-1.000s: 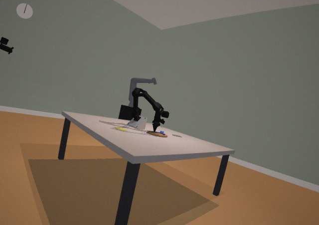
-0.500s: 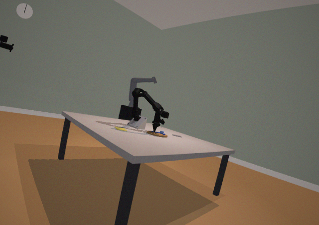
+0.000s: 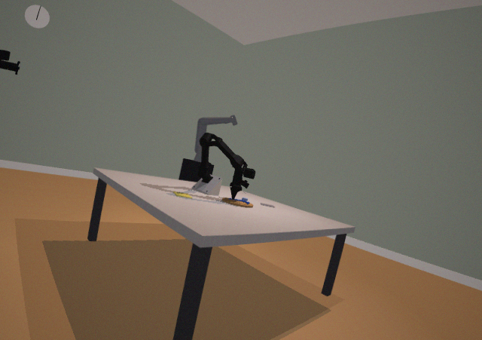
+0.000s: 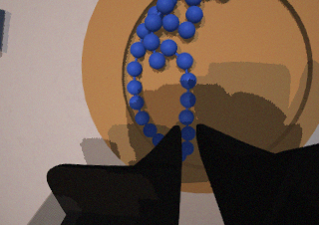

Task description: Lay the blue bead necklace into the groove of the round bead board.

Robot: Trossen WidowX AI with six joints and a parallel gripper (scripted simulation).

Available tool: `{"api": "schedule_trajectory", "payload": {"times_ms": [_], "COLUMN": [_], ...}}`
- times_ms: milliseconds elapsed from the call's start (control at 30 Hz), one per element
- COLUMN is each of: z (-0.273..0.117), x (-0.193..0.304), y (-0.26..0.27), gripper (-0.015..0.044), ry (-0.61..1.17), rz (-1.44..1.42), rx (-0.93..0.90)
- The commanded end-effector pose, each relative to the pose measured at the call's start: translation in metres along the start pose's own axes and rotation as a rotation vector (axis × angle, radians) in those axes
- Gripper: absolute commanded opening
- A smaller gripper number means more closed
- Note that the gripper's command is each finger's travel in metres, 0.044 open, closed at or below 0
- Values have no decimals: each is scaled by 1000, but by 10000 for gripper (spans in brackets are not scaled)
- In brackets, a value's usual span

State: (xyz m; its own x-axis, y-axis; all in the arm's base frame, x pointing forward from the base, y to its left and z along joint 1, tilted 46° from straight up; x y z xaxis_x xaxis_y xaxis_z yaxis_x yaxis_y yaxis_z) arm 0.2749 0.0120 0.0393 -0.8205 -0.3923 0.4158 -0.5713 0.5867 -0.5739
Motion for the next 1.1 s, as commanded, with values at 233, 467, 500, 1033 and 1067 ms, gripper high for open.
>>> {"api": "schedule_trajectory", "payload": {"times_ms": [233, 467, 500, 1033, 1067], "z": [0, 0, 0, -6, -6], "x": [0, 0, 0, 15, 18], "y": [0, 0, 0, -10, -12], "gripper": [0, 0, 0, 0, 0], "ry": [-1, -1, -1, 5, 5], "rz": [1, 1, 1, -6, -6], "rx": [0, 0, 0, 3, 3]}}
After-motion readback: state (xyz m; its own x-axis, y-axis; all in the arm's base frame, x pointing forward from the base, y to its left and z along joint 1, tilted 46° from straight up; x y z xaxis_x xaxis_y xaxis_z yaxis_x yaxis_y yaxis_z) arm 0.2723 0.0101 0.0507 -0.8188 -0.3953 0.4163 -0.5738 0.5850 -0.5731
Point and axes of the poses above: the point midway between the two fingers, 35 mm back from their tips, its own z axis out along the fingers, its own y axis across the jaws, x = y × z, the point moved 8 cm from there along -z, back along the fingers, and after that the axes turned 8 degrees about z, right-handed, at the moved point
